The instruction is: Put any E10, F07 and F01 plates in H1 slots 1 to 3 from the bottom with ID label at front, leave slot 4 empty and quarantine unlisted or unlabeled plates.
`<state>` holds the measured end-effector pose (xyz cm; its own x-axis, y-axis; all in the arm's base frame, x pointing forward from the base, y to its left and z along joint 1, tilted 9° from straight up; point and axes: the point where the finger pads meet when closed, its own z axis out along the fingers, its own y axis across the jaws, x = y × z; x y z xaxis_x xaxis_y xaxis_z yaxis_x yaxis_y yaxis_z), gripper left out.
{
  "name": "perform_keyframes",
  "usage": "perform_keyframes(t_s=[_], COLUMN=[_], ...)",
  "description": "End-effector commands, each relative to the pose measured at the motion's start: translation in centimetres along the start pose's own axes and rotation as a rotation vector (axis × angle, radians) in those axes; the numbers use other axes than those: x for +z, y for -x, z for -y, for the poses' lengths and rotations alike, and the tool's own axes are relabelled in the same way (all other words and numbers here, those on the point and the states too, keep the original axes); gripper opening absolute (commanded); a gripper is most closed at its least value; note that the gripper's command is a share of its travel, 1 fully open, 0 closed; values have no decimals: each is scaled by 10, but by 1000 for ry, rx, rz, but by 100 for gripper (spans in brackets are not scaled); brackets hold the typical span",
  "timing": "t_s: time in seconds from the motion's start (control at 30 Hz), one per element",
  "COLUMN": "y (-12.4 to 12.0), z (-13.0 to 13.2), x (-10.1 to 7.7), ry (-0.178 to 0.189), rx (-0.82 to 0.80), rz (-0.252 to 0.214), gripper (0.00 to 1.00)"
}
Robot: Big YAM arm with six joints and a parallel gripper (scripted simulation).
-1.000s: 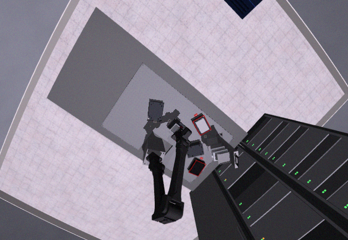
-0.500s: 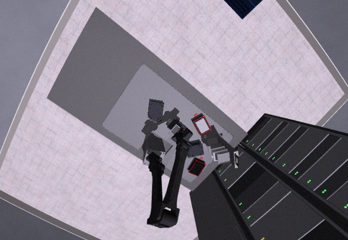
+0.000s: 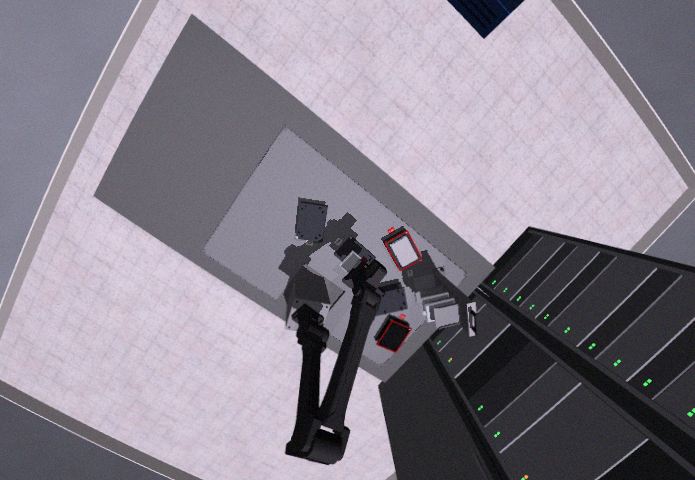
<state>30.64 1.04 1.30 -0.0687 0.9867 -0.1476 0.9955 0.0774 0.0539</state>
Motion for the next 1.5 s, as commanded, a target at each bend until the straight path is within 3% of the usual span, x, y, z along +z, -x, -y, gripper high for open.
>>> perform_keyframes(t_s=[0.0,0.37,0.47,0.5,0.93,1.0,1.03,1.13,1.47], y=[-2,-2,0,-1,-2,-2,0,-2,0], z=[-29,-28,-27,-28,-26,-26,-25,-25,-29], x=[-31,-63,-60,-68,-105,-105,-100,-115,-109], ry=[71,75,59,75,78,78,51,79,73], rx=[8,8,13,12,9,9,12,9,13], rz=[-1,-1,0,-1,-3,-3,0,-4,-3], gripper=[86,86,86,86,86,86,86,86,86])
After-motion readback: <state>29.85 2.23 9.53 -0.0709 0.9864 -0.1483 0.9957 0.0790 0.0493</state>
